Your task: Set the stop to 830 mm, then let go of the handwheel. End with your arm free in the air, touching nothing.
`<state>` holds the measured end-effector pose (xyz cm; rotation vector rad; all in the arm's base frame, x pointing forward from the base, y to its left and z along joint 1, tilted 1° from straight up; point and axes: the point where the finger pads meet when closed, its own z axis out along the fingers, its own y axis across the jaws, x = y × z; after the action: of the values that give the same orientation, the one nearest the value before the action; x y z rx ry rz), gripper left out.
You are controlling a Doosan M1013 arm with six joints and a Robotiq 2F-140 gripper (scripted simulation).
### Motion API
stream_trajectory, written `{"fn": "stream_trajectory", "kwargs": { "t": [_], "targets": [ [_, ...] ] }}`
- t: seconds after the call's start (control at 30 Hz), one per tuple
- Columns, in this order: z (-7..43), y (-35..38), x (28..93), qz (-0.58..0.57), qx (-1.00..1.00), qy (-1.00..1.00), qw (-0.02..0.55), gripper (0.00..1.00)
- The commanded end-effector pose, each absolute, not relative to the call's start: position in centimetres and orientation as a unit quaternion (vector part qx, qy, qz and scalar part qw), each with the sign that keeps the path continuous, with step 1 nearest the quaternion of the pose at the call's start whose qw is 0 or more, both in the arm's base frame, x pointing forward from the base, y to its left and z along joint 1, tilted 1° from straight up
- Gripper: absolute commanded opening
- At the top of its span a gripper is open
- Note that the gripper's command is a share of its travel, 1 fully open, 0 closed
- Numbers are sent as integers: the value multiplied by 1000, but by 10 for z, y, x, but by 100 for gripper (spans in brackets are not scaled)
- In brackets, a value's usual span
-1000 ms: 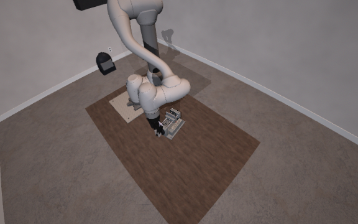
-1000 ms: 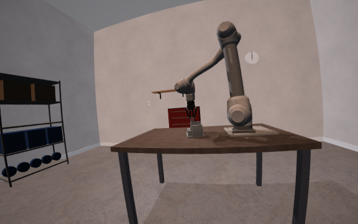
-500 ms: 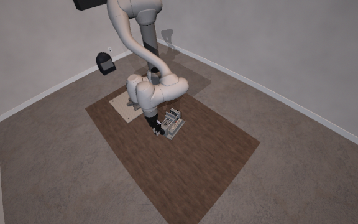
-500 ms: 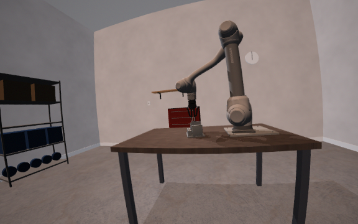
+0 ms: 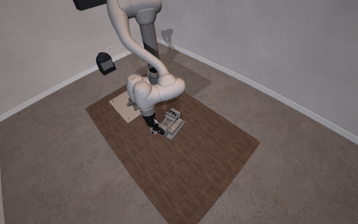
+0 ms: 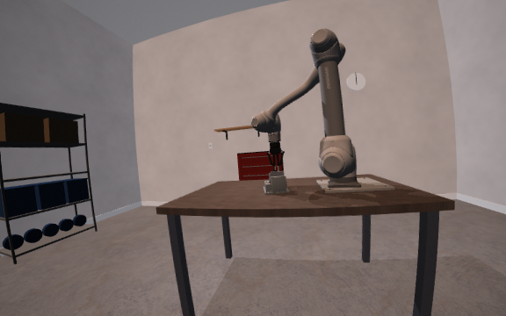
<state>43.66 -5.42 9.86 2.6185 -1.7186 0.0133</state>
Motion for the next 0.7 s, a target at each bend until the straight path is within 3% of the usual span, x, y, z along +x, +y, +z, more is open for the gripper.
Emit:
{"fn": "stream_trajectory", "kwargs": {
  "t": [0.0, 0.67],
  "targets": [
    [96, -55, 434, 4, 836, -549, 4, 4],
    [64, -56, 433, 4, 836, -549, 4, 4]
  ]
}}
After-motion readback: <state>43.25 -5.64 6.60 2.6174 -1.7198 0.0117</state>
